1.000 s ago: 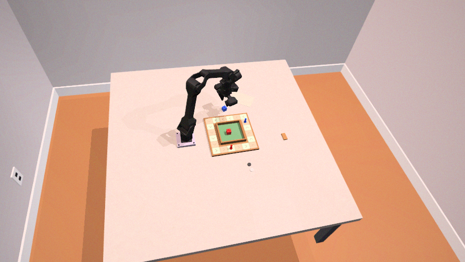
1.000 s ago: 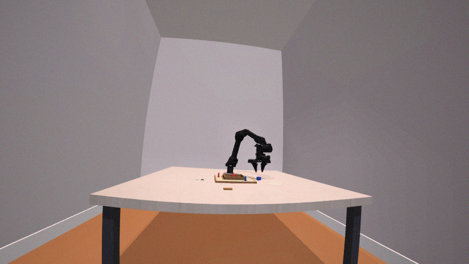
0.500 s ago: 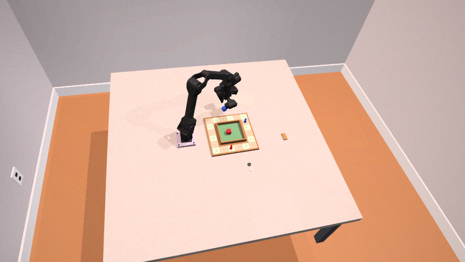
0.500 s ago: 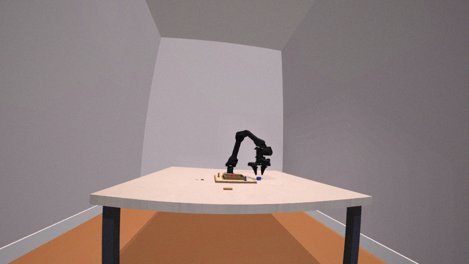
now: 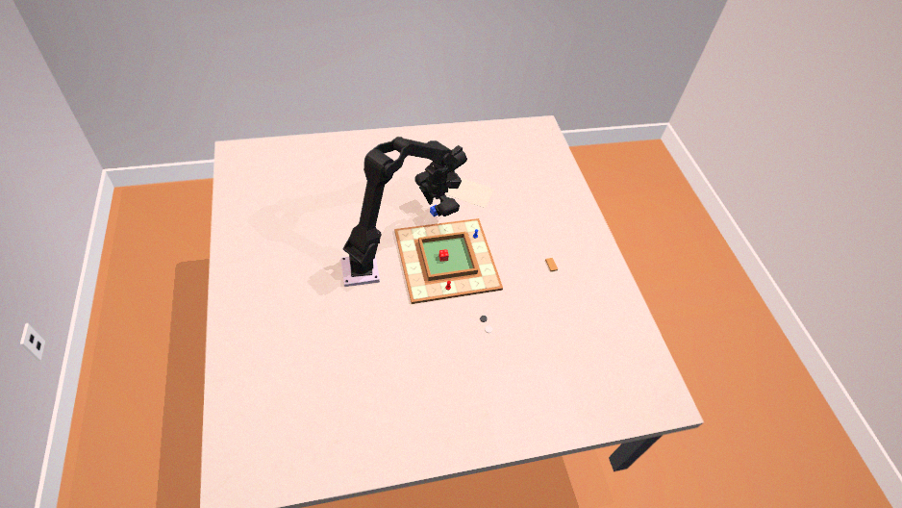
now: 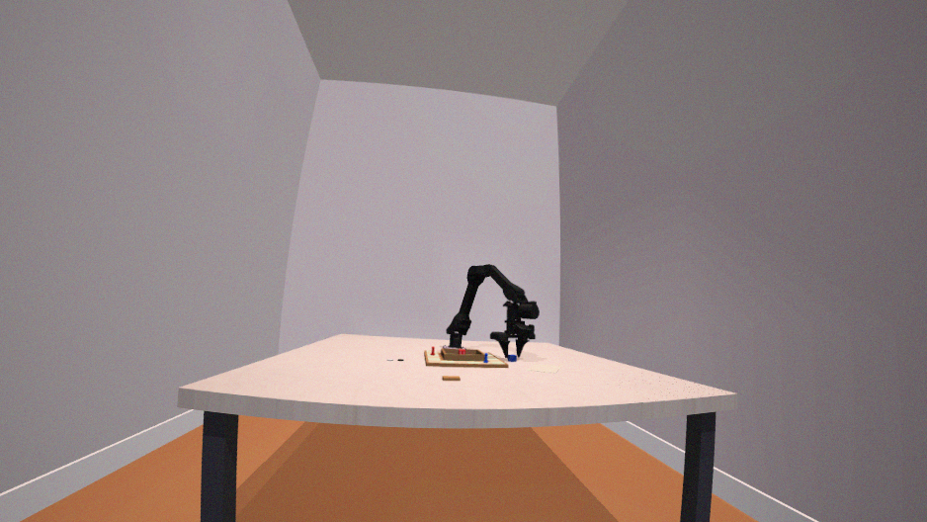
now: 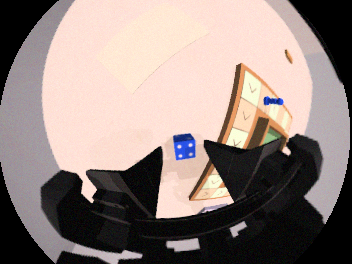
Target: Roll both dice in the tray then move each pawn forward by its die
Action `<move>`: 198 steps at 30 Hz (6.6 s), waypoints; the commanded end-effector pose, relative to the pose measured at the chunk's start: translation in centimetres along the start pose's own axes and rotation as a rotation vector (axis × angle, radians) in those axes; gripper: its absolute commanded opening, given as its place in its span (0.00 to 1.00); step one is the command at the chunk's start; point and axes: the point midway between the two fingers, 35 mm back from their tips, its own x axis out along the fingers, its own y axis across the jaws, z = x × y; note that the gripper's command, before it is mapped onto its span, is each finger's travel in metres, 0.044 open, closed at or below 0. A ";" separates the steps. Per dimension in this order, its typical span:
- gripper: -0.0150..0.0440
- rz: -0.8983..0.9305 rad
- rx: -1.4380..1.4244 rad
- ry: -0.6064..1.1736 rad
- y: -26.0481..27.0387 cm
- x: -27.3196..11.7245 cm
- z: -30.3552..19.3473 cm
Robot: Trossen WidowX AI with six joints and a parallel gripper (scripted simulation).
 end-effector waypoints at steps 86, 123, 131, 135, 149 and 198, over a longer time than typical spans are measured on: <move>0.25 -0.019 0.361 0.001 -16.8 -7.6 -2.7; 0.25 -0.169 0.332 -0.831 -16.4 -7.7 -3.3; 0.25 -0.169 0.332 -0.830 -15.9 -9.1 -5.0; 0.25 -0.169 0.332 -0.830 -15.9 -9.1 -5.0; 0.25 -0.167 0.327 -0.826 -15.8 -9.0 -4.9; 0.96 -0.062 0.362 -0.066 -22.5 -9.8 -4.8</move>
